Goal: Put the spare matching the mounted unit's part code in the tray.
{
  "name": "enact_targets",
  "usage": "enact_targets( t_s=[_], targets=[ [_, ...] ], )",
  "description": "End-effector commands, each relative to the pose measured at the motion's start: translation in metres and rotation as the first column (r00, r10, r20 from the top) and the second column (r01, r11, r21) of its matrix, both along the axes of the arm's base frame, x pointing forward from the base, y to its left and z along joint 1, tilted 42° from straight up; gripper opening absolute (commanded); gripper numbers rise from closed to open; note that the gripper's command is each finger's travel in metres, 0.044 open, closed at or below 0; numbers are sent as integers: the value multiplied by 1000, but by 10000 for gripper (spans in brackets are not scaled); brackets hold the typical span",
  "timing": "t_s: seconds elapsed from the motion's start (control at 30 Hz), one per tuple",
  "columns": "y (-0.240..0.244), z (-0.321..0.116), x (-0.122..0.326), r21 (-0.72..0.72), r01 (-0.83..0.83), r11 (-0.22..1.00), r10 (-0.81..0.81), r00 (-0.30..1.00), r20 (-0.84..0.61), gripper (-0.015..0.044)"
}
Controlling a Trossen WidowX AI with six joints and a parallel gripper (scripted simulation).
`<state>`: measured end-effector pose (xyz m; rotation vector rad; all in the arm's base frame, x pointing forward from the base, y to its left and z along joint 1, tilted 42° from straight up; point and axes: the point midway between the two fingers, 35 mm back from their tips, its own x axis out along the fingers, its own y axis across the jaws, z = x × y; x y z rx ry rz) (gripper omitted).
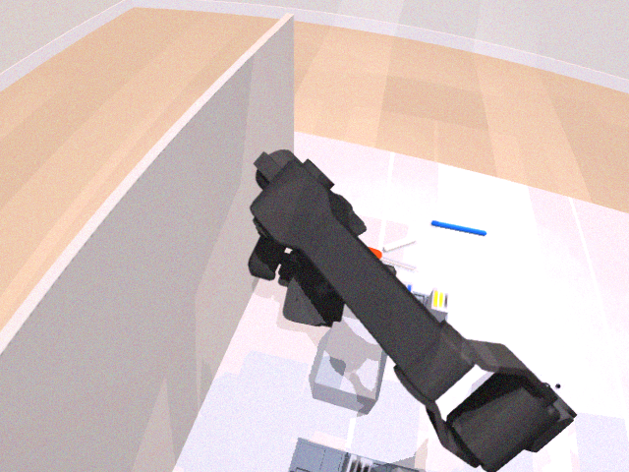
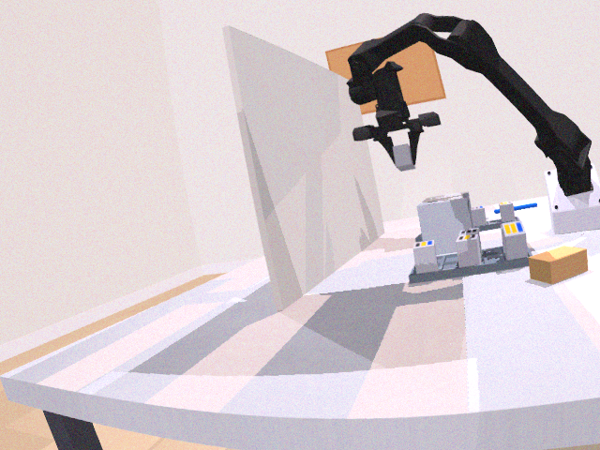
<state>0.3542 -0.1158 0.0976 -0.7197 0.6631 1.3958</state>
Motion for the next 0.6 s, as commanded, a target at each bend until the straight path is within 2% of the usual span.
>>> enact_targets(
  t_s=[0.0,0.57],
  targets=[
    [-25,-18,1,-7,-6,1000,6,1000,10,0],
    [-106,-99,-22,18,-26,999,26,999,34,0]
  ],
)
